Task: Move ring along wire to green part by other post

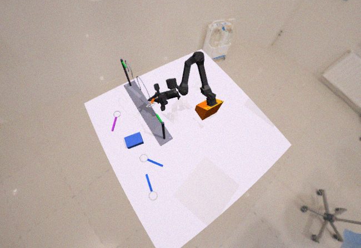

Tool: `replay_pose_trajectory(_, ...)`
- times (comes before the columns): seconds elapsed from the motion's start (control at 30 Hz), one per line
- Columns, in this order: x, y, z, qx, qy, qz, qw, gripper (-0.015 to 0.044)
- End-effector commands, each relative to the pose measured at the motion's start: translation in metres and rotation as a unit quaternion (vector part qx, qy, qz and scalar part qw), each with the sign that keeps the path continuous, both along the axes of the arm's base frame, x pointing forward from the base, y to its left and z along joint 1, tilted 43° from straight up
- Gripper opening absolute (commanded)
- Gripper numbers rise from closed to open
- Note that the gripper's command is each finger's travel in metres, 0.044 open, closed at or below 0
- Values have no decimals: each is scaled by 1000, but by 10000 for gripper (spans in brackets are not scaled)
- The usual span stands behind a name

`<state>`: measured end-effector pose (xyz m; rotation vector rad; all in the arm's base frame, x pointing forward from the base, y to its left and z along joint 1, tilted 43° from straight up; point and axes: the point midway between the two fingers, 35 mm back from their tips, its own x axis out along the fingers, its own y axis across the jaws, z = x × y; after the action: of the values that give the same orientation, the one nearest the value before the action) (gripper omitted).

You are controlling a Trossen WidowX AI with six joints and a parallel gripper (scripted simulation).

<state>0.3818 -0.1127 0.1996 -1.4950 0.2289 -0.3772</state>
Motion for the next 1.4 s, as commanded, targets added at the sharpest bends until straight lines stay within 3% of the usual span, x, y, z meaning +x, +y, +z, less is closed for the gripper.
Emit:
replay_pose_trajectory(0.0,-1,1,-14,29,7,0,1000,-150)
replay_pose_trajectory(1.37,-4,35,-95,279,15,-5,960,-150)
